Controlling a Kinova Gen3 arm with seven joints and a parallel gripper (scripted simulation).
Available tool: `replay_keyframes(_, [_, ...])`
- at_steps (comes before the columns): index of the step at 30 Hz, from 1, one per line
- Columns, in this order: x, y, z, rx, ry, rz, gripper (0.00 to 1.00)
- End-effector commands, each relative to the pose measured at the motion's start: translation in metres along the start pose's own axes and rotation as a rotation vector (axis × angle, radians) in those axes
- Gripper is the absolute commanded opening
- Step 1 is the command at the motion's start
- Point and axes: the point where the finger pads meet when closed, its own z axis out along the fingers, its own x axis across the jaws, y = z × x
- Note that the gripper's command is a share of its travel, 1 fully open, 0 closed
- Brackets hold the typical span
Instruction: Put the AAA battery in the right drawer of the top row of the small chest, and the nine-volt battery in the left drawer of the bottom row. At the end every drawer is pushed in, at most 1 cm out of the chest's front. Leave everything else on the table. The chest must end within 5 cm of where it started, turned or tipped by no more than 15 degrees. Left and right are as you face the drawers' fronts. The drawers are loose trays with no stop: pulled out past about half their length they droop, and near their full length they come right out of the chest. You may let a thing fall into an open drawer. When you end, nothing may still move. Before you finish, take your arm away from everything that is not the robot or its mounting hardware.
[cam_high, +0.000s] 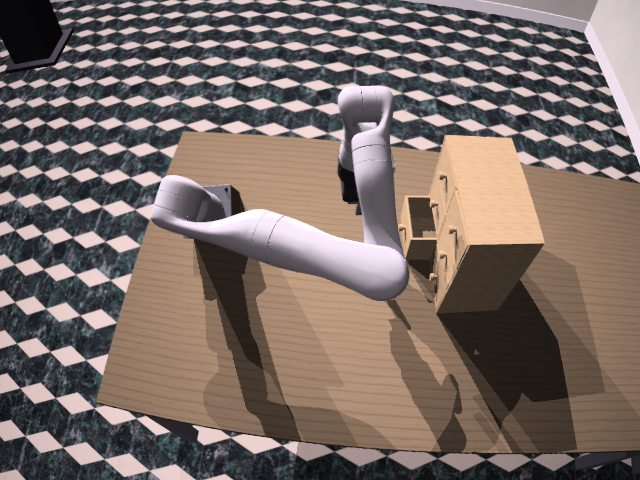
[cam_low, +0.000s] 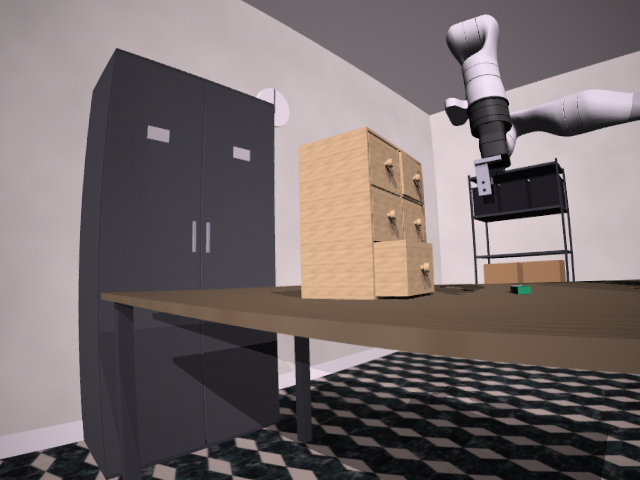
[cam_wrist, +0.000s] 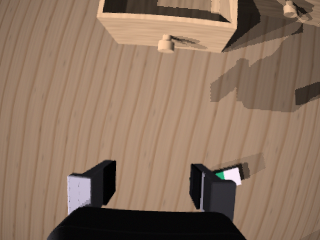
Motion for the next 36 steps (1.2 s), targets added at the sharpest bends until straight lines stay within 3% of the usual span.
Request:
replay_keyframes(1, [0.010, -0.007, -0.005, 0.018, 0.022, 0.019, 1.00])
replay_keyframes(10, [0.026, -0.018, -0.010, 0.043, 0.064, 0.048, 1.00])
replay_keyframes(36, [0.028, -0.019, -0.010, 0.046, 0.069, 0.051, 1.00])
